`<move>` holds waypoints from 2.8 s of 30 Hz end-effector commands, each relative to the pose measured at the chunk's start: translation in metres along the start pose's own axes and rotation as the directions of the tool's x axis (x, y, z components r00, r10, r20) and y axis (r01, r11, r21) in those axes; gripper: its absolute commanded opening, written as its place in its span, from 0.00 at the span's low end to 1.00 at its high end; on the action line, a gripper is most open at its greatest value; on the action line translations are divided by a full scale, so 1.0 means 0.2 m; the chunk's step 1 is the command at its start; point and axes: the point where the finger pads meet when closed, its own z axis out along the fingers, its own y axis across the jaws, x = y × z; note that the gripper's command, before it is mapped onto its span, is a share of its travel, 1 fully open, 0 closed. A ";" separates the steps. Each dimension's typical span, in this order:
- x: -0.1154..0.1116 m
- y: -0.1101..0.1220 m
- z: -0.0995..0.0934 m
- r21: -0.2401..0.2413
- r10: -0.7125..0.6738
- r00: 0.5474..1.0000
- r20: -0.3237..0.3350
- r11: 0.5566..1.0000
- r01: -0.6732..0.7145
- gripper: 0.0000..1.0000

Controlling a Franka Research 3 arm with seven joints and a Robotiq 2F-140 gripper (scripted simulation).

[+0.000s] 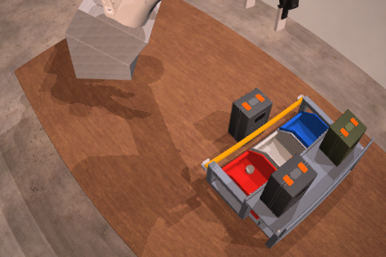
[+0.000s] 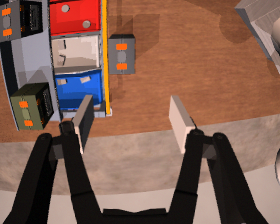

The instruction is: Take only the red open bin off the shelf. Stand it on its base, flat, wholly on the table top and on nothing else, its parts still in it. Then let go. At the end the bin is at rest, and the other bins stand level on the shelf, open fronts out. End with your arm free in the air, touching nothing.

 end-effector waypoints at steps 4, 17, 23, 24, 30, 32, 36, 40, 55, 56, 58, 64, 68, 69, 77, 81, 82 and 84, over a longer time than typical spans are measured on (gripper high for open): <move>0.01 -0.05 0.00 0.029 -0.011 1.000 -0.007 1.000 0.011 0.57; 0.01 -0.05 0.25 0.029 -0.011 1.000 -0.007 1.000 0.011 0.57; 0.01 -0.05 0.25 0.029 -0.011 1.000 -0.007 1.000 0.011 0.57; 0.01 -0.05 0.25 0.029 -0.011 1.000 -0.007 1.000 0.011 0.57; 0.01 -0.06 0.49 0.029 -0.011 1.000 -0.007 1.000 0.011 0.57; 0.01 -0.06 0.49 0.029 -0.011 1.000 -0.007 1.000 0.011 0.57; 0.01 -0.06 0.49 0.029 -0.011 1.000 -0.007 1.000 0.011 0.57; 0.01 -0.06 0.49 0.029 -0.011 1.000 -0.007 1.000 0.011 0.57; 0.01 -0.08 0.76 0.029 -0.011 1.000 -0.007 1.000 0.011 0.57; 0.01 -0.08 0.76 0.029 -0.011 1.000 -0.007 1.000 0.011 0.57; 0.01 -0.08 0.76 0.029 -0.011 1.000 -0.007 1.000 0.011 0.57; 0.01 -0.12 0.95 0.029 -0.011 1.000 -0.007 1.000 0.011 0.57; 0.01 -0.12 0.95 0.029 -0.011 1.000 -0.007 1.000 0.011 0.57; 0.01 -0.12 0.95 0.029 -0.011 1.000 -0.007 1.000 0.011 0.57; 0.01 -0.10 0.93 0.021 -0.002 1.000 -0.005 1.000 0.002 0.57; 0.02 -0.12 0.90 0.029 -0.011 1.000 -0.007 1.000 0.011 0.57; 0.02 -0.12 0.90 0.029 -0.011 1.000 -0.007 1.000 0.011 0.57; 0.02 -0.12 0.90 0.029 -0.011 1.000 -0.007 1.000 0.011 0.57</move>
